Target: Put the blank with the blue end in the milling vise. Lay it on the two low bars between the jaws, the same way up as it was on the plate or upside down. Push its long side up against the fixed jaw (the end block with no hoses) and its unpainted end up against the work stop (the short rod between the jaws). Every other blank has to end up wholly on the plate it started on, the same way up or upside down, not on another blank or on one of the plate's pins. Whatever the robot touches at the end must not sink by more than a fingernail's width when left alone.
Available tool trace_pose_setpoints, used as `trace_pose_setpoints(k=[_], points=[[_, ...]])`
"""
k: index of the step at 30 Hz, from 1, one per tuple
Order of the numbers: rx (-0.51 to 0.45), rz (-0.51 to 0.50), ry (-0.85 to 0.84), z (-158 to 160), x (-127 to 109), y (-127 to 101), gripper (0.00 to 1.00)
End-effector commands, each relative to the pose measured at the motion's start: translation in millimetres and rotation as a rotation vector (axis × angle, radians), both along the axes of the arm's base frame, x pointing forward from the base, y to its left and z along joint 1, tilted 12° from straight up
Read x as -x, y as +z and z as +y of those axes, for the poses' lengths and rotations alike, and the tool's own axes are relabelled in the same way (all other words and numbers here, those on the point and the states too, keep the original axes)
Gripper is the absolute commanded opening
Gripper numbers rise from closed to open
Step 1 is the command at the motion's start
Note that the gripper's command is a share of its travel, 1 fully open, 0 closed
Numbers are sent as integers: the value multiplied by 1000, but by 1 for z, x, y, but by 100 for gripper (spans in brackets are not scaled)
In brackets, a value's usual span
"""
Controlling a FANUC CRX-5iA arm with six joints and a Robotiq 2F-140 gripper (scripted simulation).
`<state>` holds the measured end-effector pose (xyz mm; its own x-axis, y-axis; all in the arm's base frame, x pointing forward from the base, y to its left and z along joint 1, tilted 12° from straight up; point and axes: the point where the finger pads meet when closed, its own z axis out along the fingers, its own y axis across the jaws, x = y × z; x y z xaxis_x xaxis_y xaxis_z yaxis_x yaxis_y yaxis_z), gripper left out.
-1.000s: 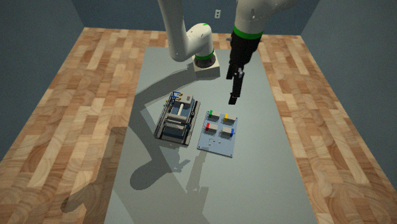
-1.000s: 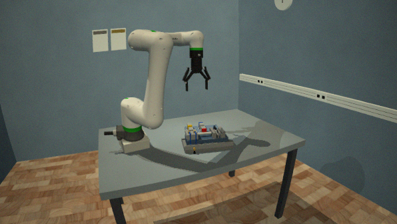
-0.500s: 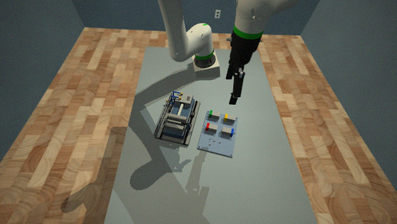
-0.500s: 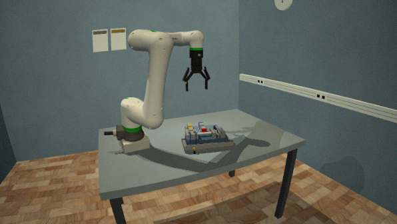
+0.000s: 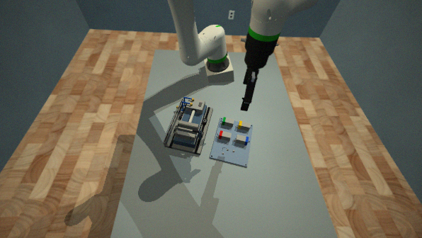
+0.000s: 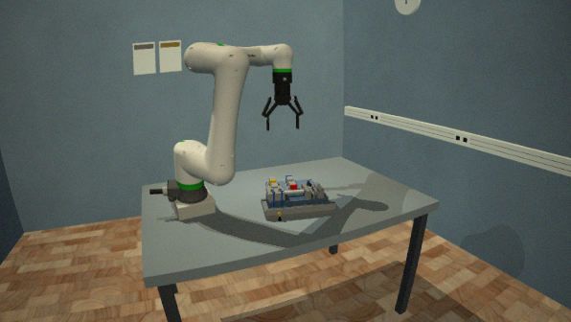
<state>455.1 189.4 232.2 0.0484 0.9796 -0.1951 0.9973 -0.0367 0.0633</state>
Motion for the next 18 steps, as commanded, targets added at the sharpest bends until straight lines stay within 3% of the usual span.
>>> trace_pose_setpoints(k=[1, 18], points=[[-3, -14, -58, 0, 0, 1, 100], [-4, -17, -76, 0, 0, 1, 100]])
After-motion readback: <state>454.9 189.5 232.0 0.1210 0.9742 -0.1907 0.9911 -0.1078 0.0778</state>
